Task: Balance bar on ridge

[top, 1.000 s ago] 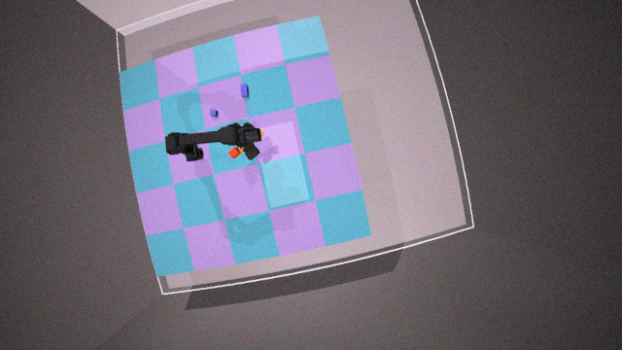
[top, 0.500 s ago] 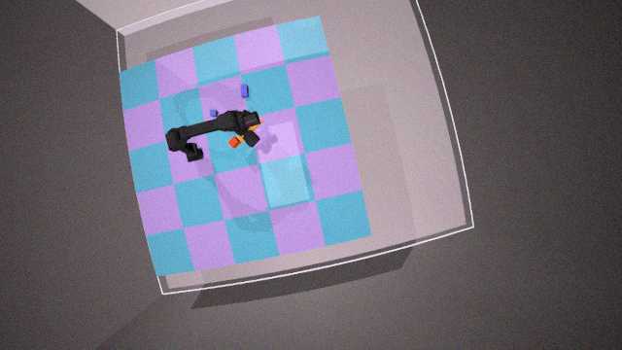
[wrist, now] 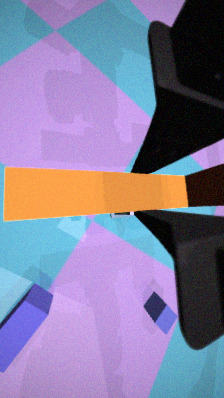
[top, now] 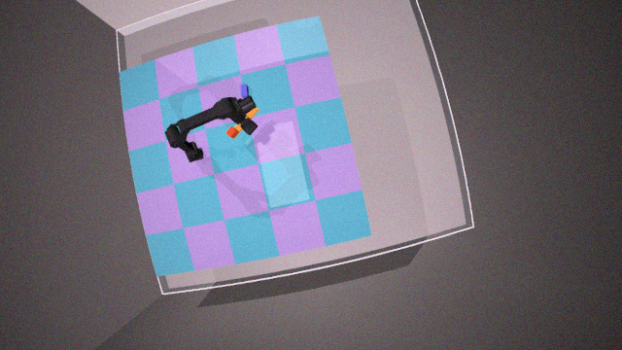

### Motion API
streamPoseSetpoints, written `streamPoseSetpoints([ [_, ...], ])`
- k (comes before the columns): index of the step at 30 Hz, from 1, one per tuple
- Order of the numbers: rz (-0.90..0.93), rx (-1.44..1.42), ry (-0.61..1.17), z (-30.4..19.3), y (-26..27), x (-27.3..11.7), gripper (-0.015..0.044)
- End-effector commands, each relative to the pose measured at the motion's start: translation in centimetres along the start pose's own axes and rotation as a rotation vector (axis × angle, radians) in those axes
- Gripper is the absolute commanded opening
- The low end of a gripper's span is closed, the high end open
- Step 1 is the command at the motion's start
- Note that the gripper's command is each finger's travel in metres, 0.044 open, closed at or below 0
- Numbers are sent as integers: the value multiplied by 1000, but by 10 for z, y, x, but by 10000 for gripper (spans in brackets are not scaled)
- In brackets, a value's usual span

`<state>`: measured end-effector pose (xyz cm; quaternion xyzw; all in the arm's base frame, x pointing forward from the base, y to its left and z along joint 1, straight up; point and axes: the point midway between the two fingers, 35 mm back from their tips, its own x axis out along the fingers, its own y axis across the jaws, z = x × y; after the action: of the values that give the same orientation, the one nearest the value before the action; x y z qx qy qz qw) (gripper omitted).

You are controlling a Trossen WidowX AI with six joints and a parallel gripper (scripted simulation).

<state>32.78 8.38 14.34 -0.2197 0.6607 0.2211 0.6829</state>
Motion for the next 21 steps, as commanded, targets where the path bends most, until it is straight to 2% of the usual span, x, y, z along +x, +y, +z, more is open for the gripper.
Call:
streamPoseSetpoints([
  [1, -5, -9, -4, 5, 9, -2, 0],
  [21, -5, -9, -4, 6, 10, 26, 0],
])
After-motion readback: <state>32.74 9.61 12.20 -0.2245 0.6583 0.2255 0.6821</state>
